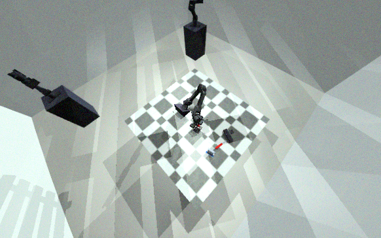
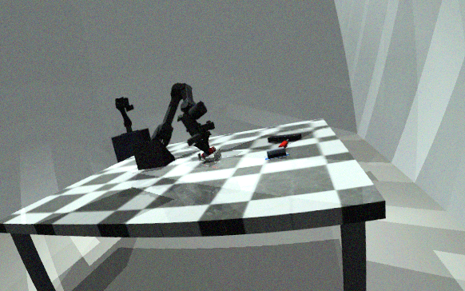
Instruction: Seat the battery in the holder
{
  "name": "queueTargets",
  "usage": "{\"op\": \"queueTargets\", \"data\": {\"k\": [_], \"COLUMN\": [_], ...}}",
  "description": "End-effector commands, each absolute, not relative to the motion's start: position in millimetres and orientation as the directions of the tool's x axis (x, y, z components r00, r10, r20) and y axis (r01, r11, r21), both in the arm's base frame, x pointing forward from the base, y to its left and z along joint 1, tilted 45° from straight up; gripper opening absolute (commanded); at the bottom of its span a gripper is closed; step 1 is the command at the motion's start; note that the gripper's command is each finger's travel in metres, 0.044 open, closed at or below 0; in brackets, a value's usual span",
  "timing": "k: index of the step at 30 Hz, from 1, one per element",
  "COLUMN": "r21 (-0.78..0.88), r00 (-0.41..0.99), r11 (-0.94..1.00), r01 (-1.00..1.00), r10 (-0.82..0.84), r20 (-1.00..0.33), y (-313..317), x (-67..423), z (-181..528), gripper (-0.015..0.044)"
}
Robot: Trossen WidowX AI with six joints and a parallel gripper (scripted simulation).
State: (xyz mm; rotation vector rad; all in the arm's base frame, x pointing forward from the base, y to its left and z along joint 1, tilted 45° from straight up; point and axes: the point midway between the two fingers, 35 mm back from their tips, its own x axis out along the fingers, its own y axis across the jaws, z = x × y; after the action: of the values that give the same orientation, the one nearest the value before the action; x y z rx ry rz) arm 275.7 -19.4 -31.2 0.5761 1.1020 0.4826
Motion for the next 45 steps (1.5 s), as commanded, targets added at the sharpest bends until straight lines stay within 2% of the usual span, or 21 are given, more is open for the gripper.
{"op": "queueTargets", "data": {"k": [1,45], "r21": [0.646,0.634], "r00": [0.337,0.067], "r11": [0.76,0.767], "r01": [-0.07,-0.096], "r10": [0.628,0.64], "r20": [-0.702,-0.765], "y": [-18.0,-11.5], "x": [272.9,278.3], "z": [-37.3,-36.7], "gripper": [0.0084,0.0084]}}
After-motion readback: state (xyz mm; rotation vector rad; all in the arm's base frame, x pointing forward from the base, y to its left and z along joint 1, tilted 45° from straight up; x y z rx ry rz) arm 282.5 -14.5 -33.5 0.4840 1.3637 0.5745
